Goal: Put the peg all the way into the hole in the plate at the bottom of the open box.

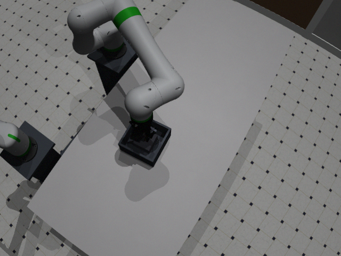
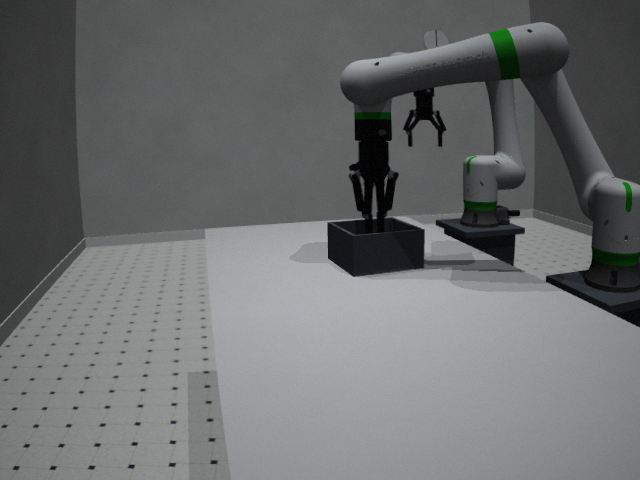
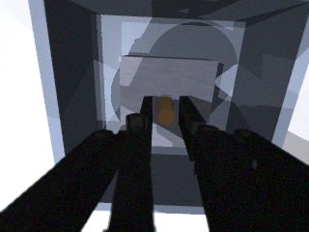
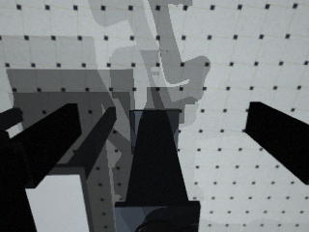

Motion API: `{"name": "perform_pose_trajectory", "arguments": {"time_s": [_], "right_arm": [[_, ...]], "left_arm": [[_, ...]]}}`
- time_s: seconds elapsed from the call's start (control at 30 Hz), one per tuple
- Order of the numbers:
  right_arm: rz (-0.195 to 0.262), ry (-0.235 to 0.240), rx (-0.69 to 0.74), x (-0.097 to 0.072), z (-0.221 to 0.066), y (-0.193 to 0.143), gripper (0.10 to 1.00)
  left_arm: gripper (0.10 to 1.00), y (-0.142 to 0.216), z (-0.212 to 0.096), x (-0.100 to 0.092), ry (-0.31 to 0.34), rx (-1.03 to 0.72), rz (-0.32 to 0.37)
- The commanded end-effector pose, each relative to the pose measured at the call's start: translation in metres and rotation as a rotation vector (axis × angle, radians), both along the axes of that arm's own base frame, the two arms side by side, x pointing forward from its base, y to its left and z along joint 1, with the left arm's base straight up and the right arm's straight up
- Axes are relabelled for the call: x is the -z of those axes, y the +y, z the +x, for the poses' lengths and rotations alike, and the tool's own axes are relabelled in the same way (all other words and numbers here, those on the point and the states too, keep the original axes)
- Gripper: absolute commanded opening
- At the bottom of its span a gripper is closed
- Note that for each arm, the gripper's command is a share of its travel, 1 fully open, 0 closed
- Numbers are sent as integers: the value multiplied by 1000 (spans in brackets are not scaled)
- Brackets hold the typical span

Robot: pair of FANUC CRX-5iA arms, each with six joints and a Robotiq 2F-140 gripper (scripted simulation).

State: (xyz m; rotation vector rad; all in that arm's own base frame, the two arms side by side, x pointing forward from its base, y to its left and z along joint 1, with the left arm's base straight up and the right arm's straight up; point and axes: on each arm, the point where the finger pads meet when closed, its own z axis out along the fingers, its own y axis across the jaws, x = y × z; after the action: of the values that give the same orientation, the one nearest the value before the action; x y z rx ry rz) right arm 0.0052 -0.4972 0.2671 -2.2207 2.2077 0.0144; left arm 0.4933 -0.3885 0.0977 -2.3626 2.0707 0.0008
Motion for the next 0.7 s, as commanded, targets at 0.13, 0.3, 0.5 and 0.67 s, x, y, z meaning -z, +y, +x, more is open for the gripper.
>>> {"name": "perform_pose_trajectory", "arguments": {"time_s": [0.13,0.3,0.5,0.67], "right_arm": [[-14,1,0,-5,-2,-3,1000],[-14,1,0,-5,-2,-3,1000],[-14,1,0,-5,-2,-3,1000],[-14,1,0,-5,-2,-3,1000]], "left_arm": [[249,-2,4,-6,-10,0,-10],[249,-2,4,-6,-10,0,-10],[249,-2,4,-7,-10,0,-10],[249,-2,4,-11,-10,0,-10]]}}
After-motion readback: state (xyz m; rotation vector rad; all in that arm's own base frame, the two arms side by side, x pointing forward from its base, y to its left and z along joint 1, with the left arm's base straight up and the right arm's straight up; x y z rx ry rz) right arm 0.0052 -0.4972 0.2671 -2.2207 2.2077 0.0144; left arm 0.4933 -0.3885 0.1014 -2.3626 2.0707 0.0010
